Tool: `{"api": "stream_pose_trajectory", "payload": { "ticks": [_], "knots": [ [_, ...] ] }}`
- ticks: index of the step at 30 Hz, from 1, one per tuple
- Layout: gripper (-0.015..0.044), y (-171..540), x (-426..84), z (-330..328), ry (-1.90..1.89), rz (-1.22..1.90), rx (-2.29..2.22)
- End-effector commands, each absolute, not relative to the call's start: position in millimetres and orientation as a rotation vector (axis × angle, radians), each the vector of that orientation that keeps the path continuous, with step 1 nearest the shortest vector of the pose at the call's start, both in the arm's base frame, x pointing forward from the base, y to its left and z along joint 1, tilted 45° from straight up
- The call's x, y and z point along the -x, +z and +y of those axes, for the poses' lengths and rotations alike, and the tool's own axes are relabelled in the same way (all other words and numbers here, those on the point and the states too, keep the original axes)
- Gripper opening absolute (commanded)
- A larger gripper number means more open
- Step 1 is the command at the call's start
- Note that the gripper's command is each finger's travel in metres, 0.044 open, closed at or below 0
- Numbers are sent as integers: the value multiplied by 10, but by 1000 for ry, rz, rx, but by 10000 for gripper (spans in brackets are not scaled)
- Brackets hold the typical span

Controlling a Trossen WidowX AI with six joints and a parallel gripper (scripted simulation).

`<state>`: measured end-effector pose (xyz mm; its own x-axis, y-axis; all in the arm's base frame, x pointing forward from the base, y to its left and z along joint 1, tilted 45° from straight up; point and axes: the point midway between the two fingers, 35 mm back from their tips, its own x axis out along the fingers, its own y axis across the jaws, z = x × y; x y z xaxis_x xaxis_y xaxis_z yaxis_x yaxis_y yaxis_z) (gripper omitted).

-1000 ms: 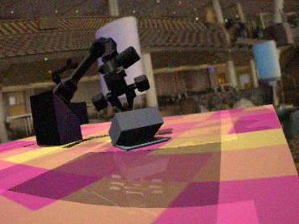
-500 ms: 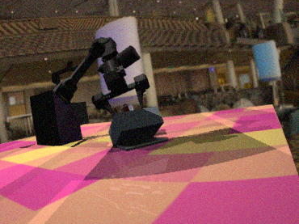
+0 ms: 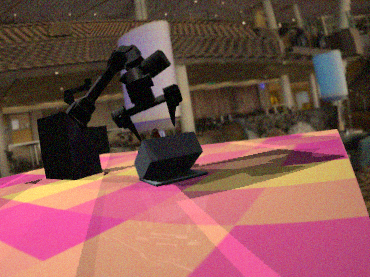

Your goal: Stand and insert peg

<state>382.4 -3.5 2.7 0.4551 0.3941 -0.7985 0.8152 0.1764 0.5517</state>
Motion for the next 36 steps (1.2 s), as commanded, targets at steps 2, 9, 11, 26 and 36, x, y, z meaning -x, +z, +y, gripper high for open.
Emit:
{"api": "stream_pose_trajectory", "payload": {
  "ticks": [2,9,11,26,36],
  "knots": [
    [440,98,-3798,-63,-409,1145,-1433],
    [440,193,-3752,-119,-411,1145,-1433],
    [440,220,-3738,-135,-412,1145,-1433],
    [440,420,-3626,-254,-416,1145,-1433],
    [440,537,-3545,-330,-419,1145,-1434]
  ]
}}
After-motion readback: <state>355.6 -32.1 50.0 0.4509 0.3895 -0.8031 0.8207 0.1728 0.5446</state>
